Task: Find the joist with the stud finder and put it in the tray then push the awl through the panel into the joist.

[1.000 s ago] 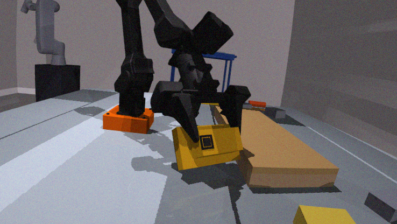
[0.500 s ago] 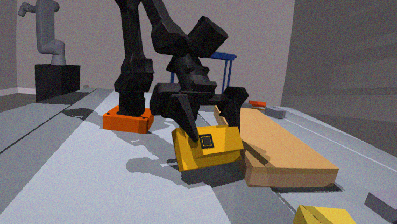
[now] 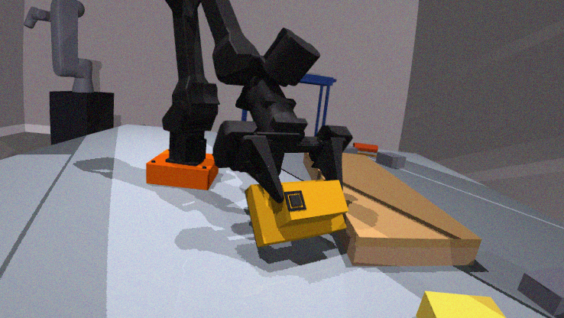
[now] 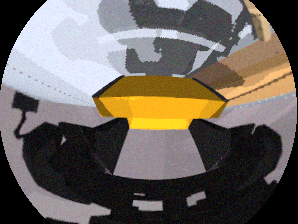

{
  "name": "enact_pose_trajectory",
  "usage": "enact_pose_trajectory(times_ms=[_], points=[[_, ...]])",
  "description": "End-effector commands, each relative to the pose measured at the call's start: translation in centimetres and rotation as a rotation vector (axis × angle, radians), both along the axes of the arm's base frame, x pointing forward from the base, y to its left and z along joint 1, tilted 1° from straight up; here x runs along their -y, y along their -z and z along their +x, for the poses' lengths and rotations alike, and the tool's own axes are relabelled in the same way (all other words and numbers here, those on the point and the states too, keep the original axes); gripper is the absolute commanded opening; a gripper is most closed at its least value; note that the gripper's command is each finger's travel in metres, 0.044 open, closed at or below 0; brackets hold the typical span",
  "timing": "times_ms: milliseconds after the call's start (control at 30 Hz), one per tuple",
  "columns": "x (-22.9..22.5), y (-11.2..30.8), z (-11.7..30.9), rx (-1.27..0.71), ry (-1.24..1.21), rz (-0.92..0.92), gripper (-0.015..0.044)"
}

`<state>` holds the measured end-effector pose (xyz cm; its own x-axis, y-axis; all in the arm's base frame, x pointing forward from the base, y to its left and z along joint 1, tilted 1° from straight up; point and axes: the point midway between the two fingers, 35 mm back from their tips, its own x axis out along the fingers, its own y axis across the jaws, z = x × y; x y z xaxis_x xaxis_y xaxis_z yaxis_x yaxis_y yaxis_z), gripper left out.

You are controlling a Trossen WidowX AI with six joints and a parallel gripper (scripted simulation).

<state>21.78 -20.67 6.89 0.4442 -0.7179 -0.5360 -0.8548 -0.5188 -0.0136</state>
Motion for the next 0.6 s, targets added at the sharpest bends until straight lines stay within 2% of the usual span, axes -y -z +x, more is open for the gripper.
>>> enact_pose_trajectory(times_ms=[0, 567], points=[[0.11, -0.11, 0.04, 0.010, 0.002, -0.026, 0.0000], [0.02, 0.10, -0.01, 0.046, 0.003, -0.084, 0.0000]])
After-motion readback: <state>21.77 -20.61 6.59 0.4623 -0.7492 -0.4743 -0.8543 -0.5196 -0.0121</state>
